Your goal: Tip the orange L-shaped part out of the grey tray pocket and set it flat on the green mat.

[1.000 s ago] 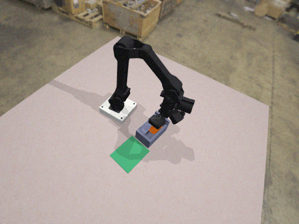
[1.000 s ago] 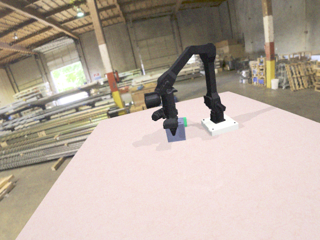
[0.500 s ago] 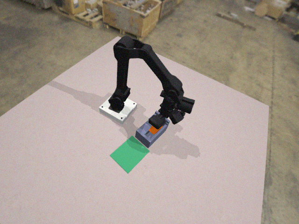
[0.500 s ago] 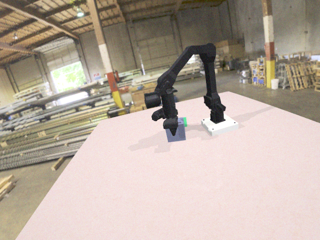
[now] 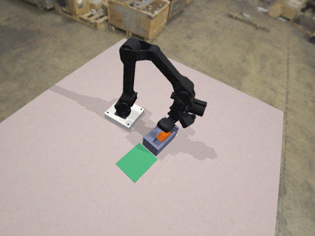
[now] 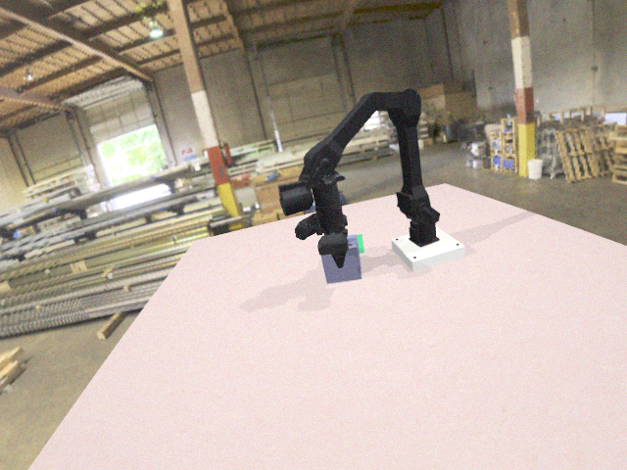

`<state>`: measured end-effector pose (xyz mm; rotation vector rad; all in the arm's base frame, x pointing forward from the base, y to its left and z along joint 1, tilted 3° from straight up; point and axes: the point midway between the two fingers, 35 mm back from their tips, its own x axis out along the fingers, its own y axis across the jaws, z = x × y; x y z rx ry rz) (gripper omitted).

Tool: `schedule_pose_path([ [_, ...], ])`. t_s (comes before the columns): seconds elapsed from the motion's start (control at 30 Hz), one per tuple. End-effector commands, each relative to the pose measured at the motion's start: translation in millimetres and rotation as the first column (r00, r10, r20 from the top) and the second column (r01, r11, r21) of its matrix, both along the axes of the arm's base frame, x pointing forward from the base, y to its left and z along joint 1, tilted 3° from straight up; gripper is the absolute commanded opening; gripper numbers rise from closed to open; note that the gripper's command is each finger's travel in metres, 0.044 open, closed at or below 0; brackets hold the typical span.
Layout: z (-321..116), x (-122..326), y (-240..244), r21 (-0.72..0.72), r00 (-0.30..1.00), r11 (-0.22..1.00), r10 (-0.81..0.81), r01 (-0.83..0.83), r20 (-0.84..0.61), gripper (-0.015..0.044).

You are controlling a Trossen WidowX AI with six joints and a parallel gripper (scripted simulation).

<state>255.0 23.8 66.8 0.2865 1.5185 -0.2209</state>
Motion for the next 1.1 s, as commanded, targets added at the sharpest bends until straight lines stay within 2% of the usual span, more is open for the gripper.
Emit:
schedule_pose_path([
  [0.0, 22.0, 4.4, -2.4, -0.002, 1.000, 1.000, -0.004, 0.004, 0.014, 0.0180],
  [0.17, 83.7, -3.1, -12.0, -0.003, 1.000, 1.000, -0.004, 0.004, 0.014, 0.0180],
  [0.23, 93.7, -5.9, -13.6, -0.003, 1.000, 1.000, -0.004, 0.004, 0.013, 0.0180],
  [1.07, 89.9, -6.8, -13.2, -0.002, 1.000, 1.000, -0.008, 0.008, 0.006, 0.0180],
])
